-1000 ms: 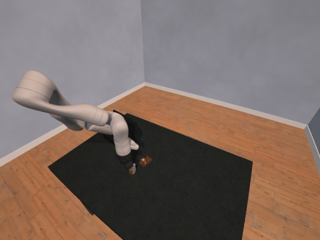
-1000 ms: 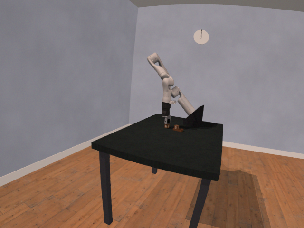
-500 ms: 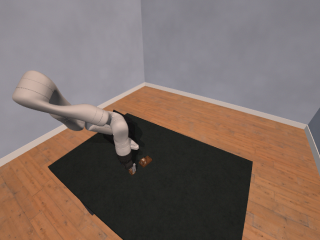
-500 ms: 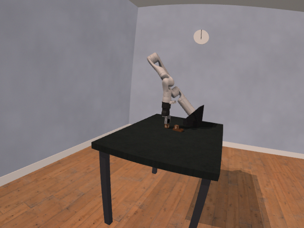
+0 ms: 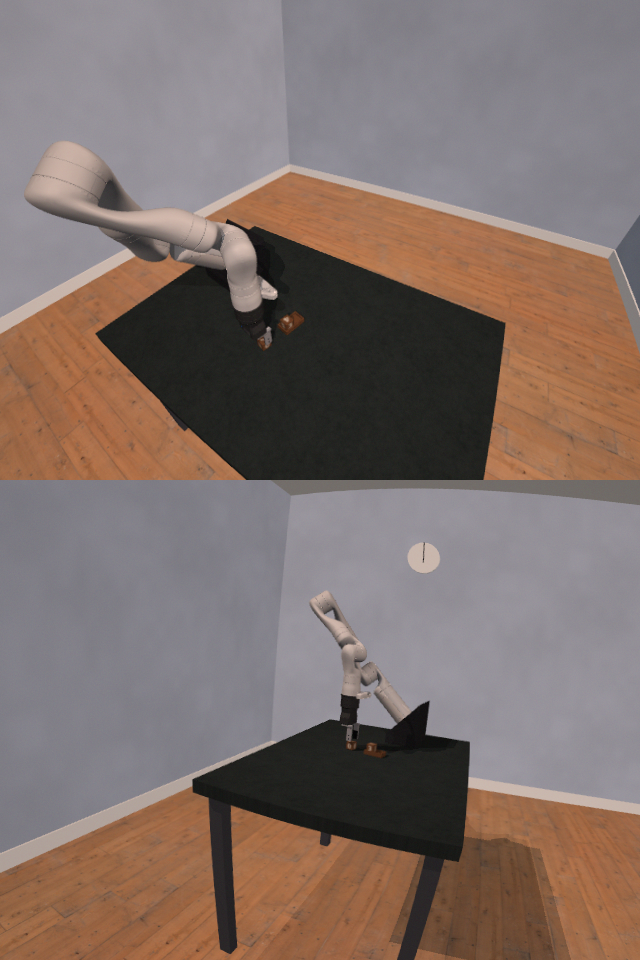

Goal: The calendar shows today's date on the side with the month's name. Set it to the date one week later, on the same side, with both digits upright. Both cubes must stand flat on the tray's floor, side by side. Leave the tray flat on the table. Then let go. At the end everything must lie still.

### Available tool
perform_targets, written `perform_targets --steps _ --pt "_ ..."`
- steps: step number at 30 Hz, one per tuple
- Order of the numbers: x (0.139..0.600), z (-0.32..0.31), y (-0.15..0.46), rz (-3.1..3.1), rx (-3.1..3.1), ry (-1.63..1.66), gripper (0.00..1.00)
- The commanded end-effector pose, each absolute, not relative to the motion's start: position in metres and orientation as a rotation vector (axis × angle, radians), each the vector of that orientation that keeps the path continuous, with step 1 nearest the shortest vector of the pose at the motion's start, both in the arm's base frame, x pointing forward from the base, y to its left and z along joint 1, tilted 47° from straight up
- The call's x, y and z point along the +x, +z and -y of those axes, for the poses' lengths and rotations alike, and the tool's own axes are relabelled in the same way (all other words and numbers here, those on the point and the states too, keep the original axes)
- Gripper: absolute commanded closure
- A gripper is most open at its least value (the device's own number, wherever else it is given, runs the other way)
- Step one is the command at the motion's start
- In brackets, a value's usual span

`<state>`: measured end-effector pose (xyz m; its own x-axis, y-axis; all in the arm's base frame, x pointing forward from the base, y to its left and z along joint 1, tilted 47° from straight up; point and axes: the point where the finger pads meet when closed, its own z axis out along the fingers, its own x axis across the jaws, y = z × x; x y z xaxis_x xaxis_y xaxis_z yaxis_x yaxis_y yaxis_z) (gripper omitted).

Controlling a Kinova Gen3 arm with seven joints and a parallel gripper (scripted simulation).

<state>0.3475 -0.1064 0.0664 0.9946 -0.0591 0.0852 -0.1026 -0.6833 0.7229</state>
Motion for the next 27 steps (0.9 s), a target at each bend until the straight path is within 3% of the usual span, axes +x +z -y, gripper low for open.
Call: perform_targets --steps 1,27 --pt "0.348 0.106 0.067 0.111 2.325 0.071 0.1" --pt "0.348 0.117 0.056 0.111 2.325 0.071 0.1"
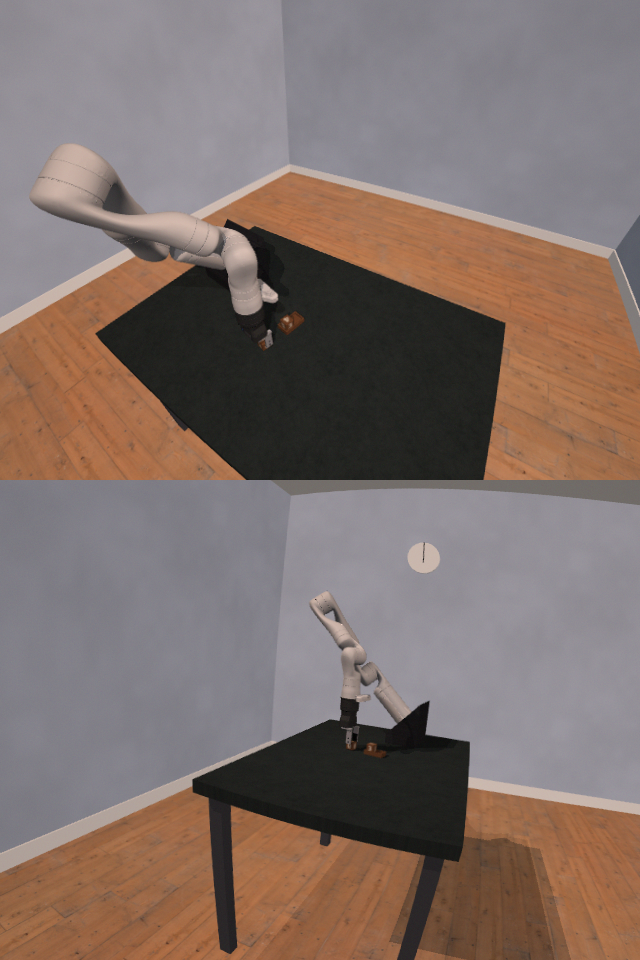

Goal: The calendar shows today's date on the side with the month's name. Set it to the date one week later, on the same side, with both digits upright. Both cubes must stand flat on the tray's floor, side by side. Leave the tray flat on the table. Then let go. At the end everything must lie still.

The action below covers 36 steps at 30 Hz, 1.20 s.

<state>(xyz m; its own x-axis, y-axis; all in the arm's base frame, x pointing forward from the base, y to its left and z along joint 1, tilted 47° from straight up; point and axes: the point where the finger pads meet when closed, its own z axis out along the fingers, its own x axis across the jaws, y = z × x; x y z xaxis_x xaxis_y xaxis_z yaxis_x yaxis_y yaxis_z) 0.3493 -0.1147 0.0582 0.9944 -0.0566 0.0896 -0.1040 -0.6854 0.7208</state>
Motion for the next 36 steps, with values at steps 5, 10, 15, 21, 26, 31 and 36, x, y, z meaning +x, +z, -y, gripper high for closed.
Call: perform_targets --steps 5,10,15,21,26,31,36 --pt "0.3483 0.1229 0.0504 0.111 2.325 0.071 0.1" --pt "0.3484 0.1267 0.0469 0.111 2.325 0.071 0.1" --pt "0.3484 0.1275 0.0461 0.111 2.325 0.071 0.1" --pt "0.3484 0.1275 0.0461 0.111 2.325 0.071 0.1" --pt "0.3484 0.1275 0.0461 0.111 2.325 0.071 0.1" --pt "0.3484 0.1275 0.0461 0.111 2.325 0.071 0.1" --pt "0.3484 0.1275 0.0461 0.111 2.325 0.071 0.1"
